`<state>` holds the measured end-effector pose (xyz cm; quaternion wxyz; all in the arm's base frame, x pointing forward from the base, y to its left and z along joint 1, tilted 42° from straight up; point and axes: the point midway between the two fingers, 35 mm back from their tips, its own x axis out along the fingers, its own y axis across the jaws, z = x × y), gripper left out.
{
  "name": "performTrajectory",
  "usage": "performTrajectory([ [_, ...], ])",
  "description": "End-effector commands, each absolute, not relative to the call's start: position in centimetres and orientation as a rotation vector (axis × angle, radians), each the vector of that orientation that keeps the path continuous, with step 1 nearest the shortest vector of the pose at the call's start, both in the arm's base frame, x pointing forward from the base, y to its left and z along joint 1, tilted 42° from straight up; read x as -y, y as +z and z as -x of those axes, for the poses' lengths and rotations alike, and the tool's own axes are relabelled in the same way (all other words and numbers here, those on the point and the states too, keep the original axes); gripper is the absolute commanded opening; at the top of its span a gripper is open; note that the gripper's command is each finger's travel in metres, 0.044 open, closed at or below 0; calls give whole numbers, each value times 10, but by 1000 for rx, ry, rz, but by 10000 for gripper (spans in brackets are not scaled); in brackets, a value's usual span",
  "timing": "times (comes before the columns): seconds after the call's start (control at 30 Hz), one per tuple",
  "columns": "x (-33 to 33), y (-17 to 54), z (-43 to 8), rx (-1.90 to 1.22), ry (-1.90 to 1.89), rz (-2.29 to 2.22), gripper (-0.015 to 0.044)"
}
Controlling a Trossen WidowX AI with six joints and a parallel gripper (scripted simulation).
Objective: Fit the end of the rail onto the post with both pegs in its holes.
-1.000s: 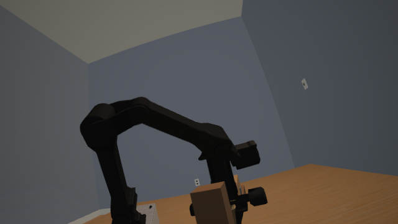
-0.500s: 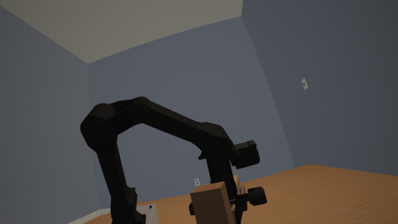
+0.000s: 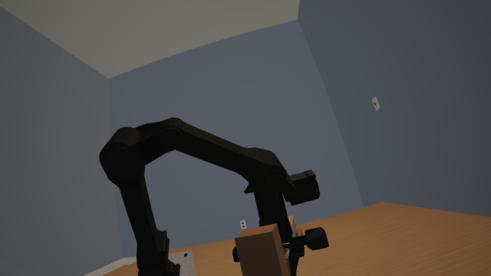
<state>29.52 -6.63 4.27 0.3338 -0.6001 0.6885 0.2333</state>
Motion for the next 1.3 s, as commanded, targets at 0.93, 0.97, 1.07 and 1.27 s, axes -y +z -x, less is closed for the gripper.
performTrajectory([
  [0.93, 52, 56, -300, -1784, 611, 1571, 0],
  [0.97, 52, 56, -300, -1784, 611, 1571, 0],
  [1.07, 51, 58, -300, -1784, 611, 1571, 0],
  [1.27, 49, 60, -300, -1784, 611, 1571, 0],
])
